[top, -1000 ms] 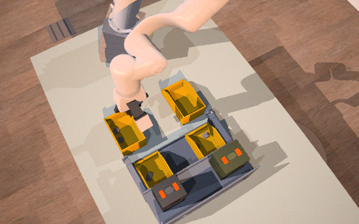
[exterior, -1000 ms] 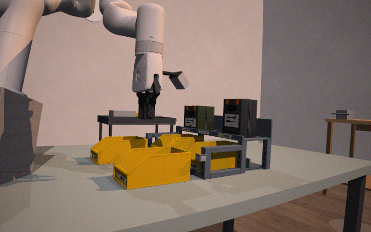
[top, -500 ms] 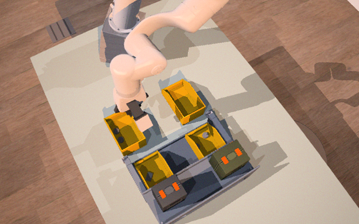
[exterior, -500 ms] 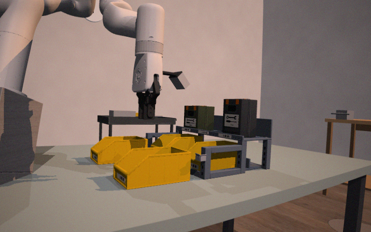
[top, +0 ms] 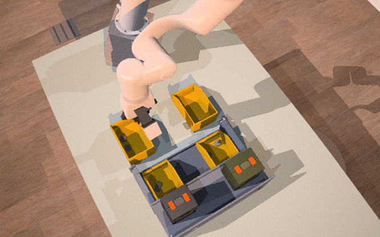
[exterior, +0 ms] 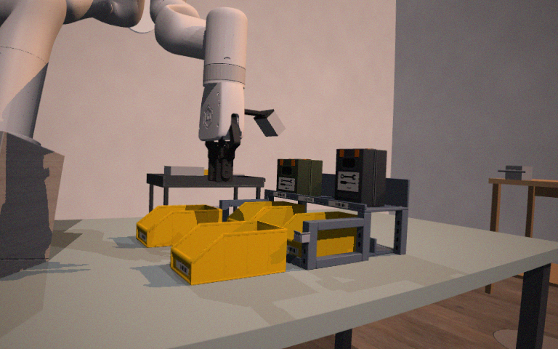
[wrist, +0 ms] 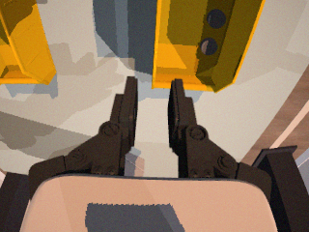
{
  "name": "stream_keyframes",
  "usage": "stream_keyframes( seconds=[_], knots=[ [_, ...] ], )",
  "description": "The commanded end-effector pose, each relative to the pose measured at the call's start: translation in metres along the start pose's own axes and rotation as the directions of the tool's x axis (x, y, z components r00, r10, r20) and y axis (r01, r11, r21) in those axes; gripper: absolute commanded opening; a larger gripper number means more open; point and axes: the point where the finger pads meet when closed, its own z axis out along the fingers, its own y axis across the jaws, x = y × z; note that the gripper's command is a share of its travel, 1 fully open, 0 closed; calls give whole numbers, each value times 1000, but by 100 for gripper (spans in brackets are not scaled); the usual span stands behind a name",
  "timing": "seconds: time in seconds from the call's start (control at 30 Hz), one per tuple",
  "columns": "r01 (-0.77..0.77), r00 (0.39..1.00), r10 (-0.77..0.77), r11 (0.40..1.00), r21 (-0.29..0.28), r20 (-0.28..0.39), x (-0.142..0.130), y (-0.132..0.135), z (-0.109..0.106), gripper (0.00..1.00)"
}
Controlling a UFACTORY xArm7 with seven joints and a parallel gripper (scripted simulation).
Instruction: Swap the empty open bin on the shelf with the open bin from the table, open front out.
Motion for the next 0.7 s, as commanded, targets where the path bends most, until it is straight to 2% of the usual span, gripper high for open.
stream_keyframes(
  seconds=[0.0,0.67],
  knots=[
    [-1,1000,1,1000,-2,-3,1,1,4,26],
    [-1,1000,1,1000,-2,-3,1,1,33,26]
  ],
)
